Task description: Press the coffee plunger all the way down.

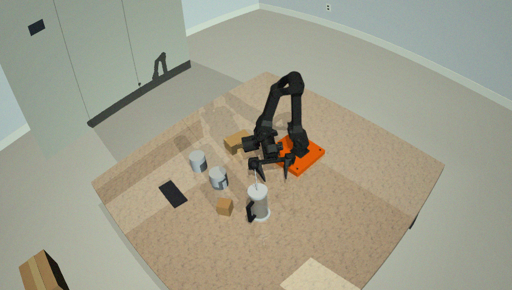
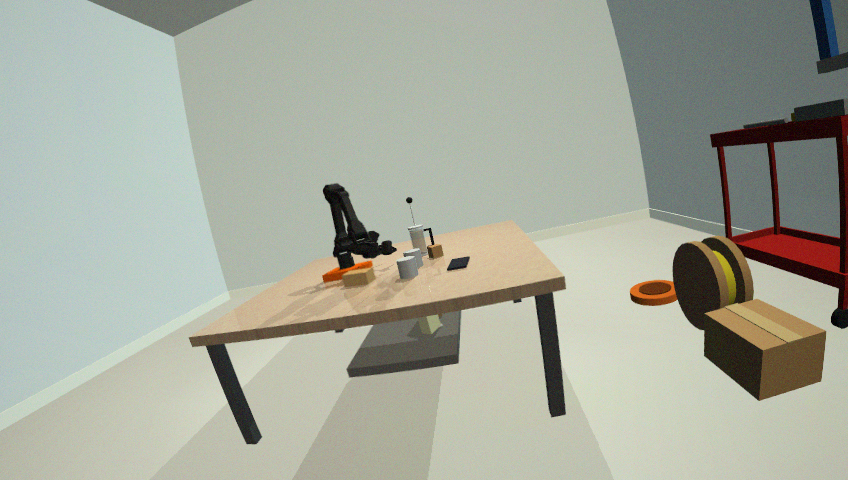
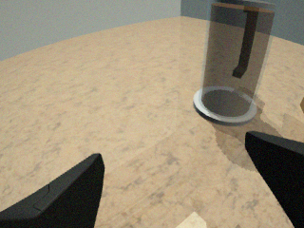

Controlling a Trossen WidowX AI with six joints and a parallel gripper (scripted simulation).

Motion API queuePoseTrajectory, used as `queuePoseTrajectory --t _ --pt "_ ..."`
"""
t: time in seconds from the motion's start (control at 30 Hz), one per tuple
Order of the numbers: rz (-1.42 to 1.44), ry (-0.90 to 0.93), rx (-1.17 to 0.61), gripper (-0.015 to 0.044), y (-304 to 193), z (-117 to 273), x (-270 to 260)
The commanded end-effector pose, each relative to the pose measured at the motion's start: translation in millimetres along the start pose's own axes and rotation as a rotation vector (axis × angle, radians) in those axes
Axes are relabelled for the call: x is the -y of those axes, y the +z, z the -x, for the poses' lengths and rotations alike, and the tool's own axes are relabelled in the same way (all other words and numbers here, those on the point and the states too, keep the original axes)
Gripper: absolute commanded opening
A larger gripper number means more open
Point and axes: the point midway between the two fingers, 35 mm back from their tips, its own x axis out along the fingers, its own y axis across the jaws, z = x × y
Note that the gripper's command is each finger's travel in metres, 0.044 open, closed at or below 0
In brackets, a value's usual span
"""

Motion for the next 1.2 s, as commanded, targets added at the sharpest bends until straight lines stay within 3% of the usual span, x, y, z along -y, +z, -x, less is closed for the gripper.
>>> queuePoseTrajectory --t 0.0,0.33,0.63,1.0,1.17 --pt "-0.002 0.004 -0.007 0.0426 0.2 -0.3 1.1" --pt "-0.074 0.050 -0.314 0.0440 34.6 -13.5 54.0" --pt "-0.142 -0.162 -0.473 0.0440 126.5 -25.6 92.6" --pt "-0.324 -0.555 -0.243 0.0440 297.7 -1.4 78.8" --pt "-0.358 -0.588 -0.194 0.0440 310.6 3.9 73.4"
